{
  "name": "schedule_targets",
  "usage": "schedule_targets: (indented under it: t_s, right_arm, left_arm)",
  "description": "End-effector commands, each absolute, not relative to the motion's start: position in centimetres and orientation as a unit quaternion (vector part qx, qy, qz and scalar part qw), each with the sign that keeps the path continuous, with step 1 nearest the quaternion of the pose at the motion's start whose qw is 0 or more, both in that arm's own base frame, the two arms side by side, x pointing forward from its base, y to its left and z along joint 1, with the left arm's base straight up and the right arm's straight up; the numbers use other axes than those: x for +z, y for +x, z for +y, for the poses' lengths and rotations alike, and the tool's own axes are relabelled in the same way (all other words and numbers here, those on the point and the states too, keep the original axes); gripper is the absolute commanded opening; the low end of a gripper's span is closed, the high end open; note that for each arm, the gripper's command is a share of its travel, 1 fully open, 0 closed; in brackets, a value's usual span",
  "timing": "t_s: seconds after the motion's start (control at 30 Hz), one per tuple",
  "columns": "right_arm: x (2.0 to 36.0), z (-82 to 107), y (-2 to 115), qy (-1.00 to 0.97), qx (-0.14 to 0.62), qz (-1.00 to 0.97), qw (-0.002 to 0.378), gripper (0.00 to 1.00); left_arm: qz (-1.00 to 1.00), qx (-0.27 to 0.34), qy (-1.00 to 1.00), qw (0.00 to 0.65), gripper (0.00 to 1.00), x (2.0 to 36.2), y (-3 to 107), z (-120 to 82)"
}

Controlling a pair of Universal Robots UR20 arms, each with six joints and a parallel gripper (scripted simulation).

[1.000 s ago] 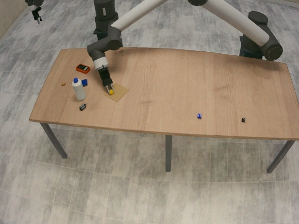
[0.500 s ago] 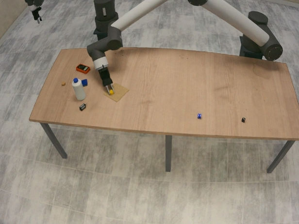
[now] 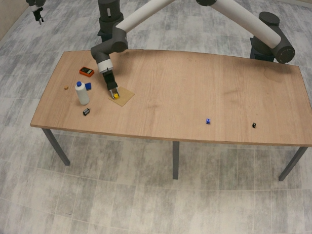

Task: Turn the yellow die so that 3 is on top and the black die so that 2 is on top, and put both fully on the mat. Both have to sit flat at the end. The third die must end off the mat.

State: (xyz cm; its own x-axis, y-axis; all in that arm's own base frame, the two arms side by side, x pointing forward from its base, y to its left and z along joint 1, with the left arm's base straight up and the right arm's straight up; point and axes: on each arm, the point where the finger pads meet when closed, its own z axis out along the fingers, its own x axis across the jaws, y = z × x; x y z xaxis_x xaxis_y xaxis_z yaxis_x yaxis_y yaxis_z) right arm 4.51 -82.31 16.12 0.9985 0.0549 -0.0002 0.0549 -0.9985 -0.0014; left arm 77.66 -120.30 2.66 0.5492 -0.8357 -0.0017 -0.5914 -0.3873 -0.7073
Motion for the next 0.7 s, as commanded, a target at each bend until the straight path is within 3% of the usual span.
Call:
schedule_targets:
  t_s: [0.0, 0.03, 0.07, 0.67]
  right_arm:
    - [16.20, -82.37, 4.53, -1.000, 0.000, -0.027, 0.000, 1.00]
    - [16.20, -82.37, 4.53, -1.000, 0.000, -0.027, 0.000, 1.00]
    - [16.20, -82.37, 4.53, -1.000, 0.000, -0.027, 0.000, 1.00]
    - [16.20, -82.37, 4.53, -1.000, 0.000, -0.027, 0.000, 1.00]
  left_arm:
    - [0.439, -0.182, -0.813, 0.337, 0.79, 2.83, 77.68, -120.35]
    - [0.439, -0.182, -0.813, 0.337, 0.79, 2.83, 77.68, -120.35]
    - [0.439, -0.182, -0.813, 0.337, 1.00, 2.83, 77.68, -120.35]
    - [0.439, -0.182, -0.813, 0.337, 1.00, 2.84, 77.68, -120.35]
